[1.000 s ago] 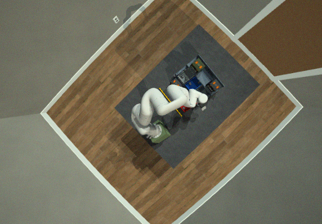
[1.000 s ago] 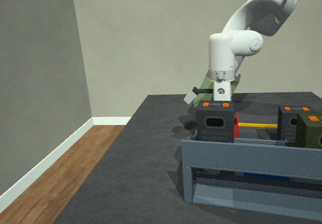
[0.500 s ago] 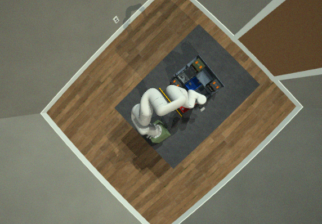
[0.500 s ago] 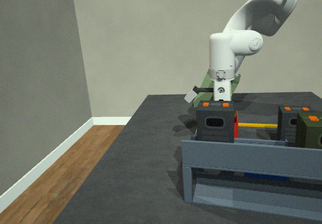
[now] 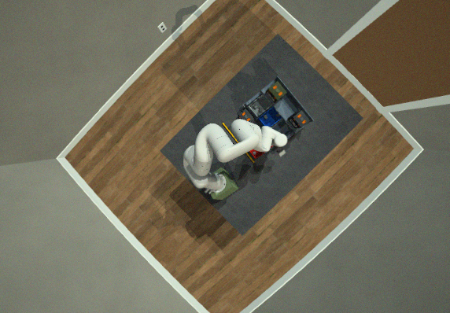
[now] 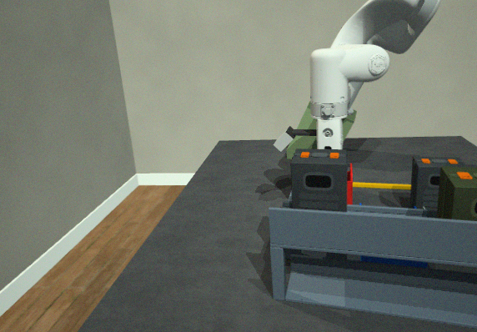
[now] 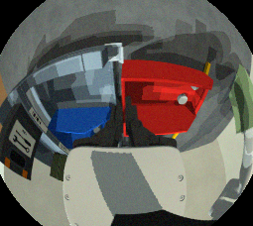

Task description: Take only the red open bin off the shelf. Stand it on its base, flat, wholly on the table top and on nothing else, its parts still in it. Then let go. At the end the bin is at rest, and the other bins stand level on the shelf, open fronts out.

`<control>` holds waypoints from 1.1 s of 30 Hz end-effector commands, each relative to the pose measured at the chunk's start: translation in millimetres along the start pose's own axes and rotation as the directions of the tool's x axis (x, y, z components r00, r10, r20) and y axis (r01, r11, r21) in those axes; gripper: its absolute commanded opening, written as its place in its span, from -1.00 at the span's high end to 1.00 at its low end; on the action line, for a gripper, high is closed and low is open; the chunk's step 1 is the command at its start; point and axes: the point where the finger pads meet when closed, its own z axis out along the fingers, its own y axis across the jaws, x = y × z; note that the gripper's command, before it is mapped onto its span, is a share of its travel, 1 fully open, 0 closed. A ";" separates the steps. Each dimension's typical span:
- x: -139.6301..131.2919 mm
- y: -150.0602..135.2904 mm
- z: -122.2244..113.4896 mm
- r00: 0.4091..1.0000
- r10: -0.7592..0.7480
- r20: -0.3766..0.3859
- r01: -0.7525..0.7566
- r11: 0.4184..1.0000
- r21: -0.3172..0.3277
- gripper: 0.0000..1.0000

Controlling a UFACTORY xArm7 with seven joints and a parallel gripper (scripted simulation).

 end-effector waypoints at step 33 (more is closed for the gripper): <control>0.9 -1.7 14.1 1.000 0.001 -0.001 -0.001 1.000 0.004 1.00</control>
